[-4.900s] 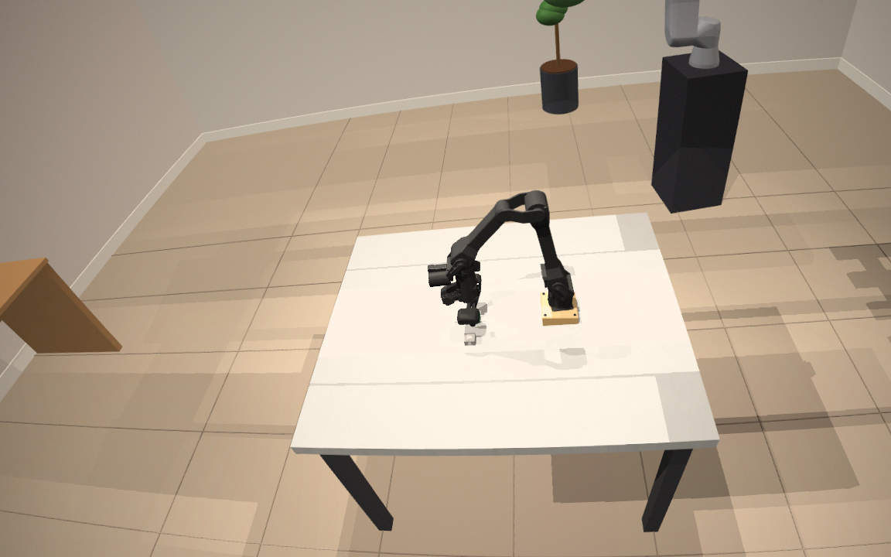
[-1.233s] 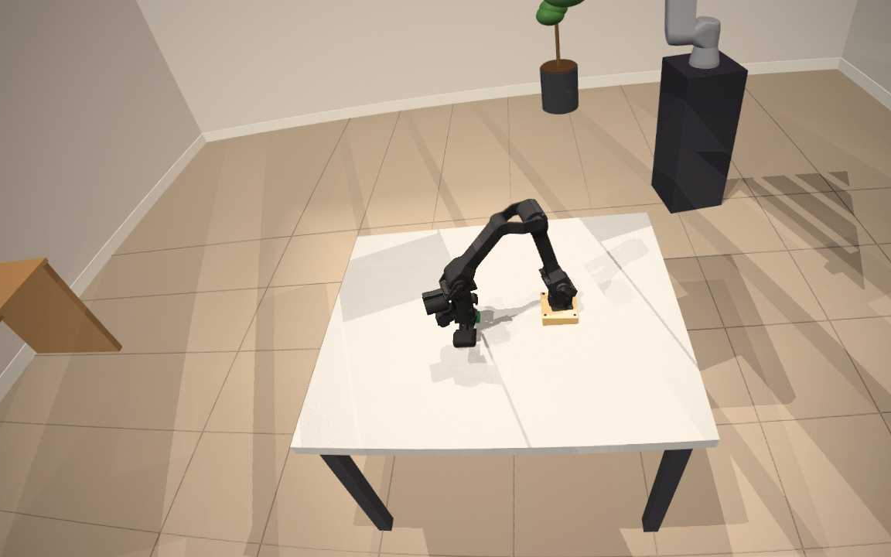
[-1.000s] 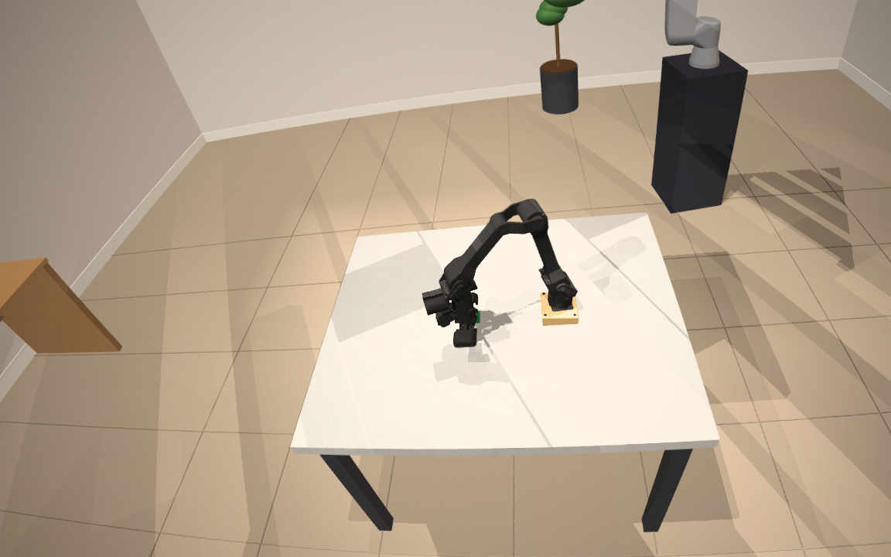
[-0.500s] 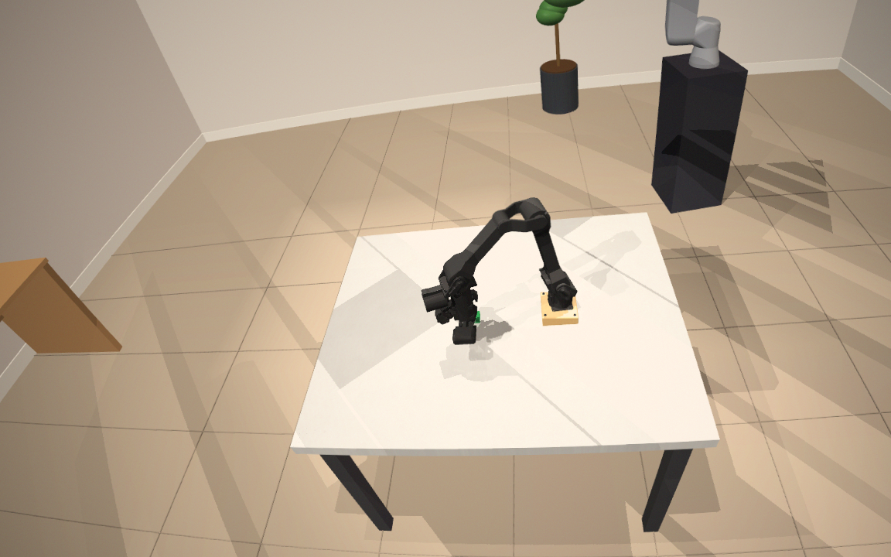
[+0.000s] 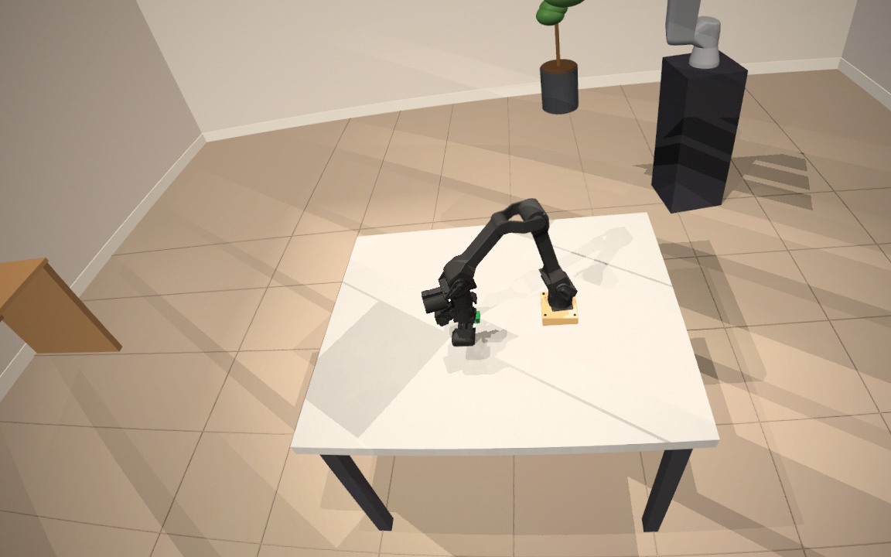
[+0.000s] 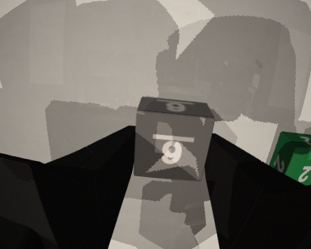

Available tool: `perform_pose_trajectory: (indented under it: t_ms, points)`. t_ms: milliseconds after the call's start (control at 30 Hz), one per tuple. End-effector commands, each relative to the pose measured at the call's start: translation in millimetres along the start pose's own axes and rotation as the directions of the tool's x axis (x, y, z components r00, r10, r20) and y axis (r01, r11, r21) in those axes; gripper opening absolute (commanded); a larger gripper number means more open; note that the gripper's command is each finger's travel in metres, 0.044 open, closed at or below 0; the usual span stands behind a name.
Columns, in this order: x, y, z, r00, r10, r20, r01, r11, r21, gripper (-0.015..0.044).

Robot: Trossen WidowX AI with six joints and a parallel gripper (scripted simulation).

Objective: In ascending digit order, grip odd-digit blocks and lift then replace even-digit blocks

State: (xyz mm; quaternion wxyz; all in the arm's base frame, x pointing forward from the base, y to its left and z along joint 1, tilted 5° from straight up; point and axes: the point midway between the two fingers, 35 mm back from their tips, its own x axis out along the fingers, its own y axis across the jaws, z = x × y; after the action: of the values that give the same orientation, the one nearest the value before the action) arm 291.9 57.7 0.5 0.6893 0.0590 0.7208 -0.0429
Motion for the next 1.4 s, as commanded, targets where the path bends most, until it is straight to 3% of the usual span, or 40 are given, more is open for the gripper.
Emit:
perform_pose_trajectory:
  t_ms: [0,267,633,767,867,1033,1100,1267,1367]
  points:
    - [6.7,-0.8,-3.8,1.0,-0.001,-0.015,0.001,1.0,0.005,0.012]
    - [6.7,-0.8,-3.8,1.0,-0.001,-0.015,0.001,1.0,0.005,0.012]
    - [6.7,-0.8,-3.8,1.0,-0.001,-0.015,0.001,1.0,0.005,0.04]
    - [3.9,-0.7,-3.5,1.0,-0.001,-0.015,0.001,1.0,0.005,0.04]
    - [-26.6,-0.6,-2.9,1.0,-0.001,-0.015,0.001,1.0,0.005,0.04]
    - [-29.6,-0.7,-3.0,1.0,-0.001,-0.015,0.001,1.0,0.005,0.04]
    - [-40.0,-0.2,-1.5,1.0,-0.001,-0.015,0.001,1.0,0.005,0.0348]
    - [-107.9,-0.4,-1.3,1.0,-0.001,-0.015,0.002,1.0,0.005,0.0216]
    - [-110.6,-0.5,-1.6,1.0,-0.002,-0.015,0.002,1.0,0.005,0.0137]
